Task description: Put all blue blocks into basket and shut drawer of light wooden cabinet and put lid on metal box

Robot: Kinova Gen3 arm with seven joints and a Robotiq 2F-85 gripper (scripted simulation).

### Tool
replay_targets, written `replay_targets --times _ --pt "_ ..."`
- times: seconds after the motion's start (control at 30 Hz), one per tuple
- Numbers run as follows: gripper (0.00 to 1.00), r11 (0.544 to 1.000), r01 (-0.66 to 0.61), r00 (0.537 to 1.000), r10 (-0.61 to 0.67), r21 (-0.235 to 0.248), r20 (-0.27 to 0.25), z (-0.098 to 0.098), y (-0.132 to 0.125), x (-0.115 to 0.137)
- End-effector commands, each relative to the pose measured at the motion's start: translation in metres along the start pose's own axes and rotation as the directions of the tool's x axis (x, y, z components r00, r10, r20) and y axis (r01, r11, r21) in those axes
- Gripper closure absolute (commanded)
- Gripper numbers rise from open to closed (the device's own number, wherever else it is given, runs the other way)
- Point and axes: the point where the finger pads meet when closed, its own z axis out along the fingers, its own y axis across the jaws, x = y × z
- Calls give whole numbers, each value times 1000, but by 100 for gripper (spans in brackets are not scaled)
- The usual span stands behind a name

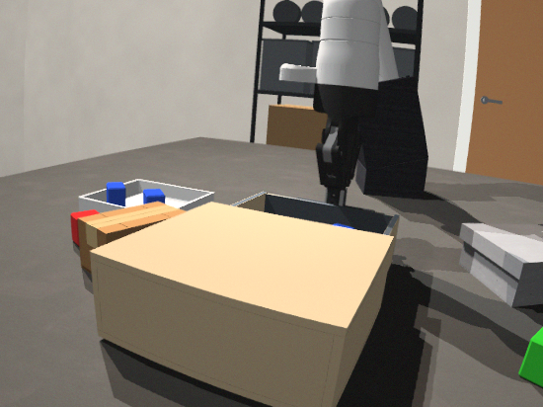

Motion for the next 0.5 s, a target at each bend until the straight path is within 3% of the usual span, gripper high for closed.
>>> replay_targets --times 0.0,0.17,0.2,0.47 --pt "90 1000 0 1000 0 1 1 -1 0 0" --pt "90 1000 0 1000 0 1 1 -1 0 0" --pt "70 1000 0 1000 0 1 1 -1 0 0" --pt "70 1000 0 1000 0 1 1 -1 0 0"
